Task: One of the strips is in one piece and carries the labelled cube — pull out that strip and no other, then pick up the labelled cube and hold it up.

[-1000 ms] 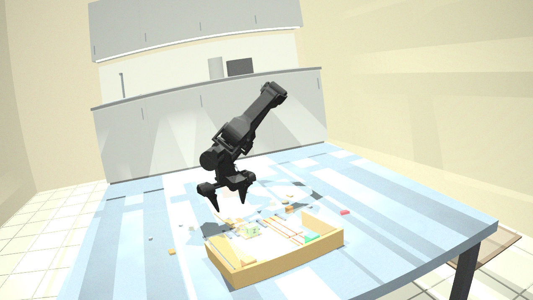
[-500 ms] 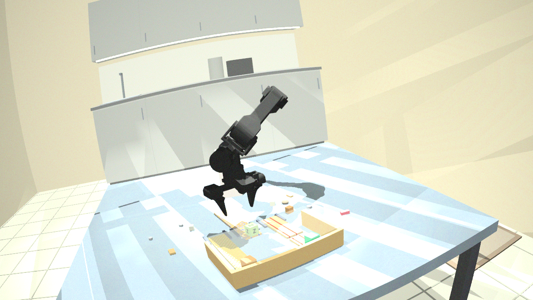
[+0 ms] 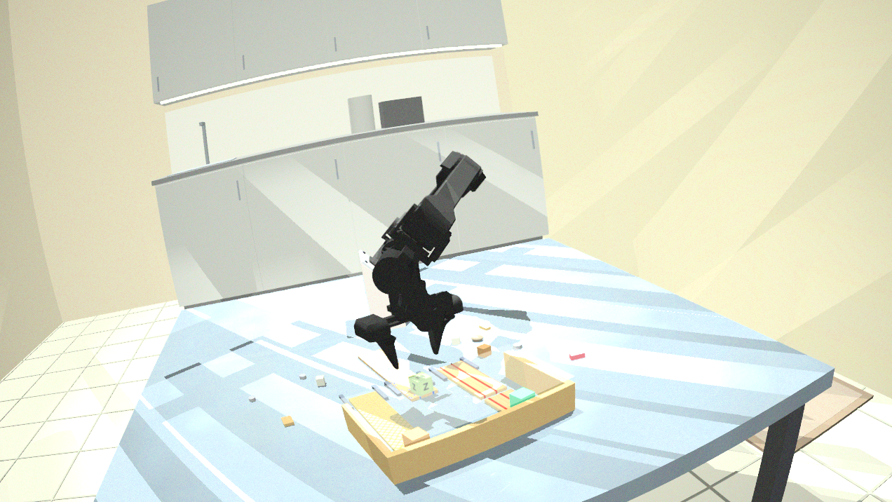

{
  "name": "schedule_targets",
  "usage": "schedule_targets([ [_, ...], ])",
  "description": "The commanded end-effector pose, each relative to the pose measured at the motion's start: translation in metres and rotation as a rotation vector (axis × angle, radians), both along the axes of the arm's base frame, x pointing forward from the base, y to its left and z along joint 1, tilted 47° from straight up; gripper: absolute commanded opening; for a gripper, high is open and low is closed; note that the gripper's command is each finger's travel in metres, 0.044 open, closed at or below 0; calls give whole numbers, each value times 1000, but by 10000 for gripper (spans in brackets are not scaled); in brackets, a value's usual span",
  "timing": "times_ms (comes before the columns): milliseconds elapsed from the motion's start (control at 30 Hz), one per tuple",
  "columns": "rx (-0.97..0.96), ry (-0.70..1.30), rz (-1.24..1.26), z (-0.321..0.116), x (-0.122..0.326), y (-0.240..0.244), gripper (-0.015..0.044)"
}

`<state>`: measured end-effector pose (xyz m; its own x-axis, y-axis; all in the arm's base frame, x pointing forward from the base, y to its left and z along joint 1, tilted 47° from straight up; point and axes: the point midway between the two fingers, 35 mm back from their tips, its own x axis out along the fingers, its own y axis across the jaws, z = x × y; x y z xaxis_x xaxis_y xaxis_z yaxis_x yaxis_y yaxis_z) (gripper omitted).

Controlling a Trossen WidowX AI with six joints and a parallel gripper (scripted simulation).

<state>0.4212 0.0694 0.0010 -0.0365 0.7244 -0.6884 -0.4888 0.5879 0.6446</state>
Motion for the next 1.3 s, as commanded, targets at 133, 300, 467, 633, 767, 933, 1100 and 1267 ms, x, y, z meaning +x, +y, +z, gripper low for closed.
schedule_targets([
  [133, 3, 11, 0, -10, 0, 10, 250],
  [300, 3, 11, 0, -15, 0, 16, 250],
  [467, 4, 11, -1, -21, 0, 22, 250],
  [633, 4, 11, 0, -26, -1, 28, 250],
  [767, 5, 11, 0, -30, -1, 33, 250],
  [933, 5, 11, 0, -35, -2, 40, 250],
  [1100, 6, 11, 0, -38, -2, 43, 250],
  [1267, 2, 6, -1, -37, -1, 40, 198],
])
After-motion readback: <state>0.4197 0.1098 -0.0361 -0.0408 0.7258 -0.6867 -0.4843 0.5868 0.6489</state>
